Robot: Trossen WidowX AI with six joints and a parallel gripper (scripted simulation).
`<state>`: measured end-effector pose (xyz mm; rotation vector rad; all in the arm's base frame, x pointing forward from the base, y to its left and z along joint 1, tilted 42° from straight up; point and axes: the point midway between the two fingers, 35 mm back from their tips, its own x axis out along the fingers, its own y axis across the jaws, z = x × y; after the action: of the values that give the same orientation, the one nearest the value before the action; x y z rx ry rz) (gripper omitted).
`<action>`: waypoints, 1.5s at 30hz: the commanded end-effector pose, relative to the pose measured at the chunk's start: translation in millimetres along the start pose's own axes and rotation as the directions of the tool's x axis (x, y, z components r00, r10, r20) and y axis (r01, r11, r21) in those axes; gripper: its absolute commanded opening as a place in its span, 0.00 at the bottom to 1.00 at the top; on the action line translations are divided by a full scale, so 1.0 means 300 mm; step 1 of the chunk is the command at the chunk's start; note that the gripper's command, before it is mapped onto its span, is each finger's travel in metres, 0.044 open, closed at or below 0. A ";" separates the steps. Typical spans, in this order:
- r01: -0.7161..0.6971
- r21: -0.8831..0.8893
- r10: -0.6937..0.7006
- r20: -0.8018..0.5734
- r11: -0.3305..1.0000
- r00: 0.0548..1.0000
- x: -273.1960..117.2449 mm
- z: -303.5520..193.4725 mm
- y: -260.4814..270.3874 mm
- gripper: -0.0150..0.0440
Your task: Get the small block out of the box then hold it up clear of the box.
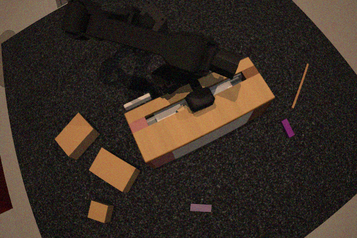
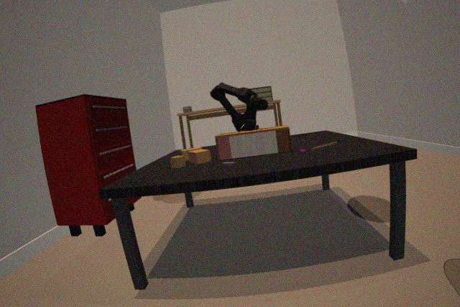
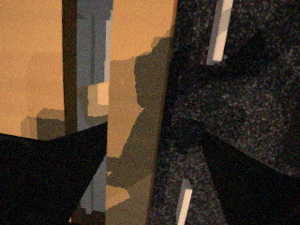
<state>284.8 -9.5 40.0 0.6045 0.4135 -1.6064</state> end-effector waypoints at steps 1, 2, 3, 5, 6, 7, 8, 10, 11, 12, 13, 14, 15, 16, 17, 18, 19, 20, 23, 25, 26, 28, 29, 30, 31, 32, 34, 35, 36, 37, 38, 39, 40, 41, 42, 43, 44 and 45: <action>-0.001 -0.002 0.001 0.003 1.000 1.000 0.006 0.017 -0.002 0.93; -0.001 -0.002 0.001 0.003 1.000 1.000 0.006 0.020 -0.002 0.93; -0.001 -0.002 0.001 0.003 1.000 1.000 0.007 0.024 -0.002 0.93; -0.001 -0.003 0.001 0.003 1.000 1.000 0.008 0.030 -0.001 0.93; -0.001 -0.003 0.001 0.003 1.000 1.000 0.009 0.033 -0.001 0.93; -0.001 -0.003 0.001 0.003 1.000 1.000 0.010 0.037 -0.001 0.93; -0.001 -0.003 0.001 0.003 1.000 1.000 0.010 0.040 -0.001 0.93; -0.001 -0.003 0.001 0.003 1.000 1.000 0.012 0.047 -0.001 0.93; -0.001 -0.003 0.001 0.003 1.000 1.000 0.012 0.050 -0.001 0.93; -0.001 -0.003 0.001 0.003 1.000 1.000 0.012 0.047 -0.001 0.93; -0.001 -0.003 0.001 0.003 1.000 1.000 0.011 0.043 -0.001 0.93; -0.001 -0.003 0.001 0.003 1.000 1.000 0.010 0.036 -0.001 0.93; -0.001 -0.003 0.001 0.003 1.000 1.000 0.008 0.027 -0.001 0.93; -0.001 -0.002 0.001 0.003 1.000 1.000 0.006 0.019 -0.001 0.93; -0.001 -0.002 0.001 0.003 1.000 1.000 0.005 0.016 -0.001 0.93; -0.001 -0.002 0.001 0.003 1.000 1.000 0.005 0.016 -0.001 0.93; -0.001 -0.002 0.001 0.003 1.000 1.000 0.005 0.016 -0.001 0.93; -0.001 -0.002 0.001 0.003 1.000 1.000 0.005 0.016 -0.001 0.93; -0.001 -0.002 0.001 0.003 1.000 1.000 0.005 0.016 -0.001 0.93; -0.001 -0.002 0.001 0.003 1.000 1.000 0.007 0.022 0.000 0.93; -0.001 -0.002 0.001 0.003 1.000 1.000 0.007 0.026 0.000 0.93; -0.001 -0.003 0.001 0.003 1.000 1.000 0.009 0.032 0.000 0.93; -0.001 -0.003 0.001 0.003 1.000 1.000 0.009 0.035 0.000 0.93; -0.001 -0.003 0.001 0.003 1.000 1.000 0.010 0.039 0.000 0.93; -0.001 -0.003 0.001 0.003 1.000 1.000 0.011 0.042 0.000 0.93; -0.001 -0.003 0.001 0.003 1.000 1.000 0.011 0.045 0.000 0.93; -0.001 -0.003 0.001 0.003 1.000 1.000 0.013 0.052 0.000 0.93; -0.001 -0.003 0.001 0.003 1.000 1.000 0.013 0.055 0.000 0.93; -0.001 -0.003 0.001 0.003 1.000 1.000 0.014 0.058 0.000 0.93; -0.001 -0.003 0.001 0.004 1.000 1.000 0.015 0.062 0.000 0.93; -0.001 -0.003 0.001 0.004 1.000 1.000 0.015 0.065 0.000 0.93; -0.001 -0.003 0.001 0.004 1.000 1.000 0.016 0.068 0.000 0.93; -0.001 -0.003 0.001 0.004 1.000 1.000 0.017 0.072 0.000 0.93; -0.001 -0.003 0.001 0.004 1.000 1.000 0.017 0.075 0.000 0.93; -0.001 -0.003 0.001 0.004 1.000 1.000 0.018 0.078 0.000 0.93; -0.001 -0.003 0.001 0.004 1.000 1.000 0.019 0.081 0.000 0.93; -0.001 -0.003 0.001 0.004 1.000 1.000 0.019 0.085 0.000 0.93; -0.001 -0.003 0.001 0.004 1.000 1.000 0.020 0.088 0.000 0.93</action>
<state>281.7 -26.5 54.8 0.6024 0.4136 -1.6070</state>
